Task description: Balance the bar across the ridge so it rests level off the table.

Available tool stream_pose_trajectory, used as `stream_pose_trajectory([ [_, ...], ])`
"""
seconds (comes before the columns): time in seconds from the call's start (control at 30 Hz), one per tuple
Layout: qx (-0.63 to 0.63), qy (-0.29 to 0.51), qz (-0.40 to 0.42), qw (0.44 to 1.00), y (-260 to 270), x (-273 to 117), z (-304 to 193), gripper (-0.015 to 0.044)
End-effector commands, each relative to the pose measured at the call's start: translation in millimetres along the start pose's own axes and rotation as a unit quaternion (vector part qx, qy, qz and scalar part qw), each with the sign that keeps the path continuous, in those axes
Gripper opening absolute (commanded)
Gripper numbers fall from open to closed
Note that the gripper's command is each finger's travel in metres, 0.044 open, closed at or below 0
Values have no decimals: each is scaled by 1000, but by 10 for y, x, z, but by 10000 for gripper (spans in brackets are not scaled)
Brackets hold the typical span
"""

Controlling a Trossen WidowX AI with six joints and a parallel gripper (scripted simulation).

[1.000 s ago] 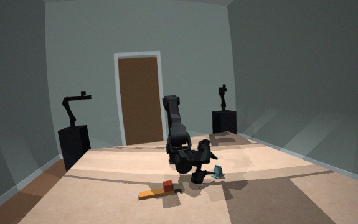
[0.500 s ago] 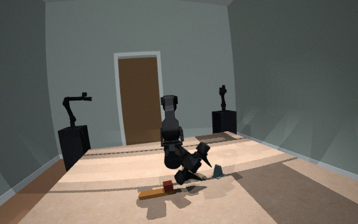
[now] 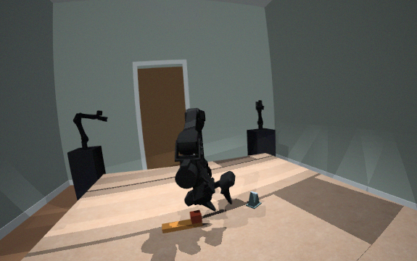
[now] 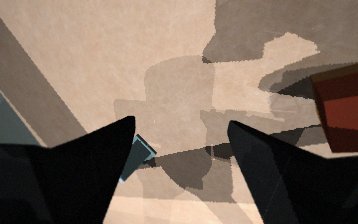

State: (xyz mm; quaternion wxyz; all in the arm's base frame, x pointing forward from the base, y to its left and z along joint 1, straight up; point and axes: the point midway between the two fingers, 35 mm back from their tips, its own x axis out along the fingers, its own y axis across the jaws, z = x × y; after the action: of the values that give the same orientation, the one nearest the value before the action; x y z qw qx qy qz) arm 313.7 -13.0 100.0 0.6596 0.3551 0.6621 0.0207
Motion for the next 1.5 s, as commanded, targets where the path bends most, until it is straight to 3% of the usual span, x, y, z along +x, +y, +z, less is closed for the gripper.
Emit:
stream_pose_trajectory([
  [0.0,66,-20,-31,997,-109,-136,94,315],
  [0.4,269,-91,-113,952,-468,-563,284,315],
  [0.9,481,-197,-181,835,-886,-1135,372,315],
  [1.17,483,-198,-182,833,-925,-1082,392,315],
  [1.47,483,-198,-182,833,-1213,-584,485,315],
])
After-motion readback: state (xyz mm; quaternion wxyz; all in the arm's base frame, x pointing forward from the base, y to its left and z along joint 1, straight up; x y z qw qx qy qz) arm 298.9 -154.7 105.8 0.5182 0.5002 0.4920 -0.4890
